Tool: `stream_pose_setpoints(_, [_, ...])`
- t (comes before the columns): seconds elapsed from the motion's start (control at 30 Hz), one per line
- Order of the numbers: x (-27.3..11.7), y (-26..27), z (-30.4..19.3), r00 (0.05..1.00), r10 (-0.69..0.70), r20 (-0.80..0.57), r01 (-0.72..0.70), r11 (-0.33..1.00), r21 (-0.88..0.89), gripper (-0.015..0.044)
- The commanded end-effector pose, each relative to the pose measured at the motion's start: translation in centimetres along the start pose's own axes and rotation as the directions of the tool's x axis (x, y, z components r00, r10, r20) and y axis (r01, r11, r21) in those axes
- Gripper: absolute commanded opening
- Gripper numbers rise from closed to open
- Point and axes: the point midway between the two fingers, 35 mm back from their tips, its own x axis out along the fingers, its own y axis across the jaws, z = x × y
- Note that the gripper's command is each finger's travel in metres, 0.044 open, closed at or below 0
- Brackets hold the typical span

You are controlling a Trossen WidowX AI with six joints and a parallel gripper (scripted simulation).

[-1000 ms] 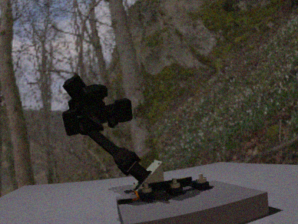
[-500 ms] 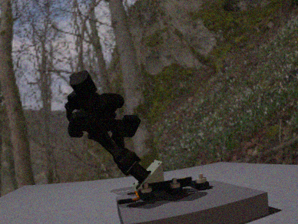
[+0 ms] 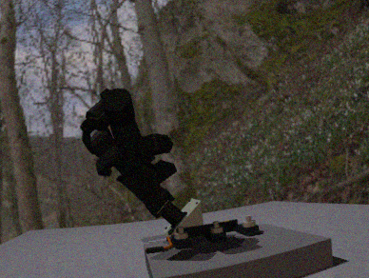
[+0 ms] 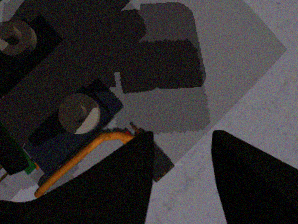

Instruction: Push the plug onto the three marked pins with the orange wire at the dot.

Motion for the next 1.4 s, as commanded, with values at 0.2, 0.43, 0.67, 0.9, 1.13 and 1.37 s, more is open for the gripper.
stream_pose_setpoints(0.2, [1.9,0.7,-0.7,0.980,0.084,-0.182,-0.131,0.956,-0.262,0.0115])
stream_pose_setpoints(0.43, [3.0,1.1,-1.1,0.945,0.125,-0.303,-0.250,0.872,-0.420,0.0115])
stream_pose_setpoints(0.67, [3.9,1.4,-1.6,0.897,0.149,-0.415,-0.377,0.748,-0.547,0.0115])
stream_pose_setpoints(0.9, [4.1,1.4,-1.6,0.892,0.150,-0.426,-0.389,0.734,-0.557,0.0115])
stream_pose_setpoints(1.13, [6.1,1.7,-2.6,0.892,0.149,-0.426,-0.389,0.734,-0.557,0.0115])
stream_pose_setpoints(1.37, [6.5,1.8,-2.8,0.892,0.149,-0.427,-0.389,0.734,-0.557,0.0115])
